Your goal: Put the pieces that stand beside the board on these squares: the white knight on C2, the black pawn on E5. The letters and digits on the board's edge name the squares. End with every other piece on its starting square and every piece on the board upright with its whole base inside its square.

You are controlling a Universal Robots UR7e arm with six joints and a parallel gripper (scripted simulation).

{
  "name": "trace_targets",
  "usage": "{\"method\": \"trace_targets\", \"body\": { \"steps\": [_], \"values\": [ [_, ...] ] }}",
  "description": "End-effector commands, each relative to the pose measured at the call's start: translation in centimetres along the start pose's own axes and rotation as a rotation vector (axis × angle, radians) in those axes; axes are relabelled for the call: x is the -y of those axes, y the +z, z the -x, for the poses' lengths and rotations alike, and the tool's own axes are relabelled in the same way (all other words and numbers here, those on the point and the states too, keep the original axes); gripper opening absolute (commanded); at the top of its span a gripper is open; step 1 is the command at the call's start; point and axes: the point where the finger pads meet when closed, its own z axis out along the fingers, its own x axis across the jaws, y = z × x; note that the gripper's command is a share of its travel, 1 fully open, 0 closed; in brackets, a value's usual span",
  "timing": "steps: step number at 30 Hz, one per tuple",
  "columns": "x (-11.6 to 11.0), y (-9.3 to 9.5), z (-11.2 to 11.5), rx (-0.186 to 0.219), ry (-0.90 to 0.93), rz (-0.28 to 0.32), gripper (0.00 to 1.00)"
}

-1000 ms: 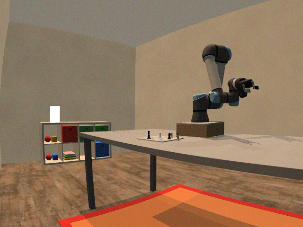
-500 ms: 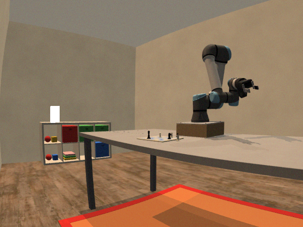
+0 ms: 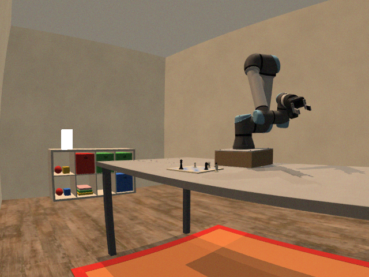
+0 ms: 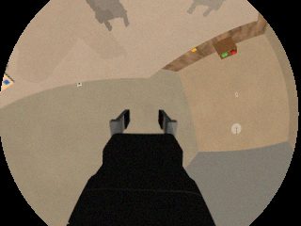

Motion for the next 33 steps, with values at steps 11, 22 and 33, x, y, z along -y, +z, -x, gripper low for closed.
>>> {"method": "trace_targets", "body": {
  "steps": [11, 22, 33],
  "values": [
    [-1.5, 3.4, 7.4, 0.146, -0.052, -0.099, 1.0],
    [-3.2, 5.2, 17.4, 0.315, -0.088, -0.243, 1.0],
    [-4.8, 3.8, 28.7, 0.481, -0.085, -0.425, 1.0]
  ]
}}
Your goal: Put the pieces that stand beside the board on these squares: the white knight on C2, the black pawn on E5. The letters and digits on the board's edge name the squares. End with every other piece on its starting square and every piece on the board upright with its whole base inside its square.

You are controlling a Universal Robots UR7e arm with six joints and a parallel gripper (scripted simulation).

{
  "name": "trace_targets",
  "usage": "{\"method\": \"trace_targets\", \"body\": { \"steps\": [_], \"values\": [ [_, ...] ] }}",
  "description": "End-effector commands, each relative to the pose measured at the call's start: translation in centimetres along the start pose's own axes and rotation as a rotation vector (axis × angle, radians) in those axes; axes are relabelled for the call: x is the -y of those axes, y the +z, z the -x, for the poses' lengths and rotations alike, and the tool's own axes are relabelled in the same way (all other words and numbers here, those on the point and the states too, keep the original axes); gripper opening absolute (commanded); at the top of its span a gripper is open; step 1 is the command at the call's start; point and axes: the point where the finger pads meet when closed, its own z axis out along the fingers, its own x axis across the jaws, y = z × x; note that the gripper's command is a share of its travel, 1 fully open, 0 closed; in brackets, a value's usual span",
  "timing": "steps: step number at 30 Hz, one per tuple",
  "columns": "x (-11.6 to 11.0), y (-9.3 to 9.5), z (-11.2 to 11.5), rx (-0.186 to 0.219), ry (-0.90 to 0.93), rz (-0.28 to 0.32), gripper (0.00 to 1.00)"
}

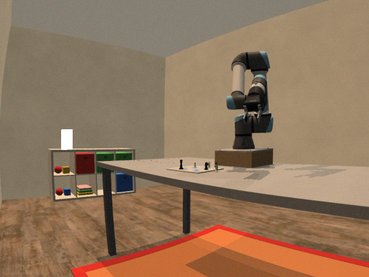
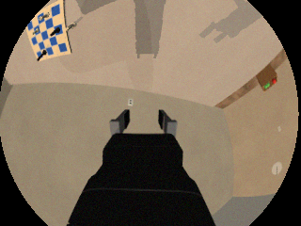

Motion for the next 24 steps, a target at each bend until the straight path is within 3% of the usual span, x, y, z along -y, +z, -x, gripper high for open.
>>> {"method": "trace_targets", "body": {
  "steps": [1, 4, 7, 12, 13, 16, 17, 20, 24],
  "values": [
    [-0.4, 1.1, 4.9, 0.063, -0.002, -0.092, 1.0],
    [-0.3, 1.3, 9.1, 0.11, 0.006, -0.168, 1.0],
    [-0.3, 1.3, 9.1, 0.11, 0.006, -0.168, 1.0],
    [0.5, 0.6, 16.1, 0.176, 0.033, -0.304, 1.0],
    [0.5, 0.6, 16.1, 0.176, 0.033, -0.304, 1.0],
    [1.3, -0.5, 20.2, 0.207, 0.058, -0.388, 1.0],
    [1.3, -0.5, 20.2, 0.207, 0.058, -0.388, 1.0],
    [2.3, -2.1, 24.1, 0.23, 0.089, -0.474, 1.0],
    [2.7, -2.7, 25.3, 0.236, 0.101, -0.502, 1.0]
  ]
}}
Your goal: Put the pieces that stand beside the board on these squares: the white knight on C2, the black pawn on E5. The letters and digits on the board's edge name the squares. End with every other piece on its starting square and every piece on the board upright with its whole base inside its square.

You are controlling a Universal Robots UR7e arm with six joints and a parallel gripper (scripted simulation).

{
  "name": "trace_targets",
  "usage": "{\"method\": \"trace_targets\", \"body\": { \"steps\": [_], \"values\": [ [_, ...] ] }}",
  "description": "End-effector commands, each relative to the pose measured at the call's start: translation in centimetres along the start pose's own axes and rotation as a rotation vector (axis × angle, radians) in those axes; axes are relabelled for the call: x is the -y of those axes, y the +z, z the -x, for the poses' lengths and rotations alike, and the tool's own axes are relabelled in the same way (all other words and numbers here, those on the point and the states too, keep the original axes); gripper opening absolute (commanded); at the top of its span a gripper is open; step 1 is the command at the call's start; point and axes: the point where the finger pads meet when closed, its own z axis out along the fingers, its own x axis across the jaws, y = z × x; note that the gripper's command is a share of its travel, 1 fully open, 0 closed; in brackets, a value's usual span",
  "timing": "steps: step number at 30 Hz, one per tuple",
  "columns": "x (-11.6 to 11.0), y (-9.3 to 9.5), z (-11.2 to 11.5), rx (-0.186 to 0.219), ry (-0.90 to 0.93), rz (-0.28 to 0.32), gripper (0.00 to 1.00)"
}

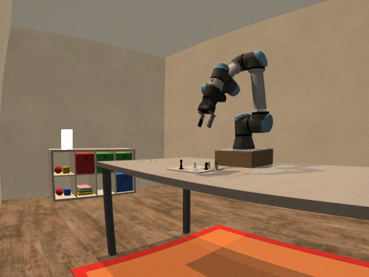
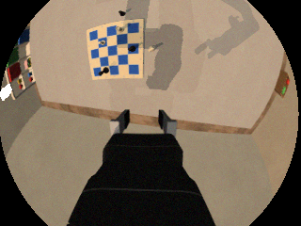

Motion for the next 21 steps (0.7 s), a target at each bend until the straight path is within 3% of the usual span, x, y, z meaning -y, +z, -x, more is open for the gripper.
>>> {"method": "trace_targets", "body": {
  "steps": [1, 4, 5, 12, 15, 17, 21],
  "values": [
    [0.9, -0.3, 3.4, 0.011, 0.018, -0.08, 1.0],
    [2.6, -1.2, 7.2, 0.016, 0.052, -0.167, 1.0],
    [2.6, -1.2, 7.2, 0.016, 0.052, -0.167, 1.0],
    [6.7, -4.0, 13.4, -0.001, 0.132, -0.335, 1.0],
    [8.2, -5.2, 15.1, -0.014, 0.162, -0.387, 1.0],
    [8.2, -5.2, 15.1, -0.014, 0.162, -0.387, 1.0],
    [11.3, -7.9, 17.7, -0.052, 0.224, -0.483, 1.0]
  ]
}}
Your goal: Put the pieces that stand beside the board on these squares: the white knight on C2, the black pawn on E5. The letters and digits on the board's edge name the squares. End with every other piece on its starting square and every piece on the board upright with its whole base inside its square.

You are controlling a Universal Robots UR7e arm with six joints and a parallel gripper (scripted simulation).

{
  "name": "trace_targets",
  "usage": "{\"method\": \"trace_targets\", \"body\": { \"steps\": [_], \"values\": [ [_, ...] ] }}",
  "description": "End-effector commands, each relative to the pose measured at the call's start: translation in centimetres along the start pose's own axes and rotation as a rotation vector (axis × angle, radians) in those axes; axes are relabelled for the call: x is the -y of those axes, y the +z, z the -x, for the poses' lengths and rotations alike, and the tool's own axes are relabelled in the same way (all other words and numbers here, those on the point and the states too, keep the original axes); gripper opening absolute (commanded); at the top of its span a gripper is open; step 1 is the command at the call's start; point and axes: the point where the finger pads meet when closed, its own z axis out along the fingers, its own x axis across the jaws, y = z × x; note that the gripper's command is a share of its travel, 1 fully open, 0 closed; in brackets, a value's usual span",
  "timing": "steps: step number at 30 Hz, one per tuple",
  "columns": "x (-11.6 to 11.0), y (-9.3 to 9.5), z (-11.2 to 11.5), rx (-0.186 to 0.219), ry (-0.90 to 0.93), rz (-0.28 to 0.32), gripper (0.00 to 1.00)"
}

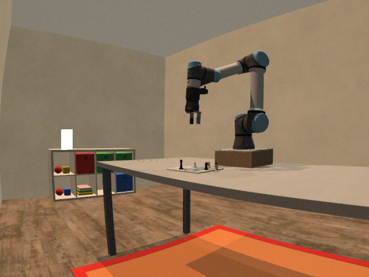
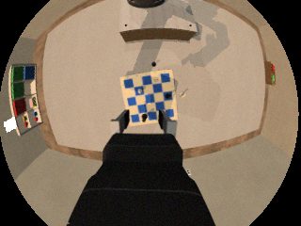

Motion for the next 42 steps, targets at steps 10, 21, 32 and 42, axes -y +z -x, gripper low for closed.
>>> {"method": "trace_targets", "body": {
  "steps": [10, 21, 32, 42],
  "values": [
    [1.6, 5.3, 6.7, -0.19, 0.404, -0.281, 1.0],
    [1.2, 11.1, 10.2, -0.321, 0.73, -0.456, 1.0],
    [1.5, 15.7, 12.9, -0.424, 0.989, -0.603, 1.0],
    [2.0, 19.3, 14.9, -0.503, 1.185, -0.722, 1.0]
  ]
}}
